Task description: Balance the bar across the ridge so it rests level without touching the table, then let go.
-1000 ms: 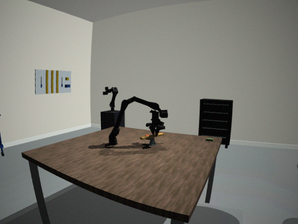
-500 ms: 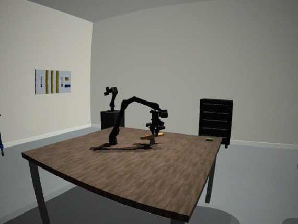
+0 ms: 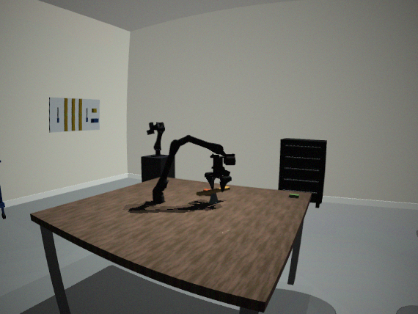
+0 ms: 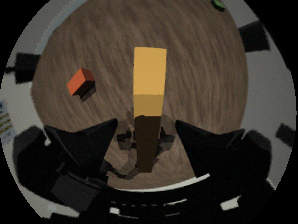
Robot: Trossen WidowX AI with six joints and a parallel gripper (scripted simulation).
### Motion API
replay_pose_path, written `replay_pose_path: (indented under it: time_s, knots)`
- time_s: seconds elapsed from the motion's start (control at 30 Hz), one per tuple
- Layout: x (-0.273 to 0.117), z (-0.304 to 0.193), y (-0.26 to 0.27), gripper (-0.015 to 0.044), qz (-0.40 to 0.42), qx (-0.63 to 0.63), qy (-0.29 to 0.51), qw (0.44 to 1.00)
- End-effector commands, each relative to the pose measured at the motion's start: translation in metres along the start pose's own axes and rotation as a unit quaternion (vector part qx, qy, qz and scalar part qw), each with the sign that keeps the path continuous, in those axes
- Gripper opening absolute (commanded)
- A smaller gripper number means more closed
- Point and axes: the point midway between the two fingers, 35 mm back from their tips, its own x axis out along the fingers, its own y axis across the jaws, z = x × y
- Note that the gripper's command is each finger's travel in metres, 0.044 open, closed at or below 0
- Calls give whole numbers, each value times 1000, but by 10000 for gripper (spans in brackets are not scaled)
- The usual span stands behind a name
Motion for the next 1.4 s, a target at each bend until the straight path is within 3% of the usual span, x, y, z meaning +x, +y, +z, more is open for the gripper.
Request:
replay_pose_path:
  time_s: [0.0,0.23,1.37]
  knots:
    - [-18,2,-2,440,-3,0,-4,1000]
    - [-97,-1,1,440,-14,0,-19,1000]
    - [-99,-1,1,440,-14,0,-20,1000]
